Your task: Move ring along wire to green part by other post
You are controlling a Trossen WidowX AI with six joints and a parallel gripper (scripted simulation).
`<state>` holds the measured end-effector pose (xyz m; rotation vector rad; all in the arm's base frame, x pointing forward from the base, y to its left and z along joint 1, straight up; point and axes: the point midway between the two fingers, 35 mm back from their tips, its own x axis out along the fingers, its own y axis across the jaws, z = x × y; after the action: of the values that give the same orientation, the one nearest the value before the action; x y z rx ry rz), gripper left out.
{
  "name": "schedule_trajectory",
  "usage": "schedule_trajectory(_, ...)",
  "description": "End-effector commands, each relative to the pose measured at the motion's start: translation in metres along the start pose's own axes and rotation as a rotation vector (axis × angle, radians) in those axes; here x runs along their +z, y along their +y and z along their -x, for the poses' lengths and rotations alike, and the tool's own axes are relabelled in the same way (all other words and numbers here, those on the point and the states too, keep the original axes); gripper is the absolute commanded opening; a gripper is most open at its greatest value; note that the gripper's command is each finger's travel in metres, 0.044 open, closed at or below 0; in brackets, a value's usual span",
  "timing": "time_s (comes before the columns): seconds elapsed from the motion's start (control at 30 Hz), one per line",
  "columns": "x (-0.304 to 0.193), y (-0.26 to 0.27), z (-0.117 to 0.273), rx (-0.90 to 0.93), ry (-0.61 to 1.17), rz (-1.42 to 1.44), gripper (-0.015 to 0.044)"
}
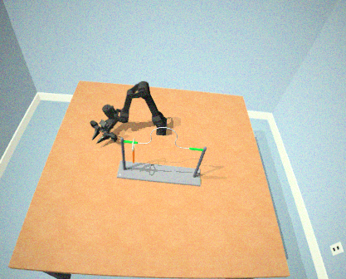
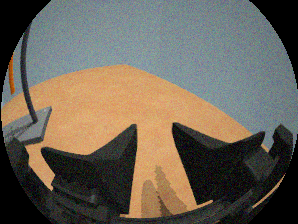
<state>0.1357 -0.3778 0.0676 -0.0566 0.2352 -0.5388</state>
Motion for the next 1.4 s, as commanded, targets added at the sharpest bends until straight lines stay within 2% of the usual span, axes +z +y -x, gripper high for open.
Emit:
schedule_trajectory(0.0,0.004,0.04,0.001,0.078,-0.032,0.007,0.016)
schedule_trajectory(0.27,0.014,0.132,0.018,0.266,-0.099,0.031,0.016)
schedule_trajectory(0.57,0.025,0.225,0.062,0.478,-0.165,0.054,0.016)
schedule_trajectory(0.77,0.024,0.23,0.073,0.52,-0.182,0.057,0.016)
schedule_trajectory(0.93,0.031,0.228,0.063,0.484,-0.188,0.111,0.016)
schedule_trajectory(1.37,0.072,0.244,0.042,0.495,-0.161,-0.008,0.016)
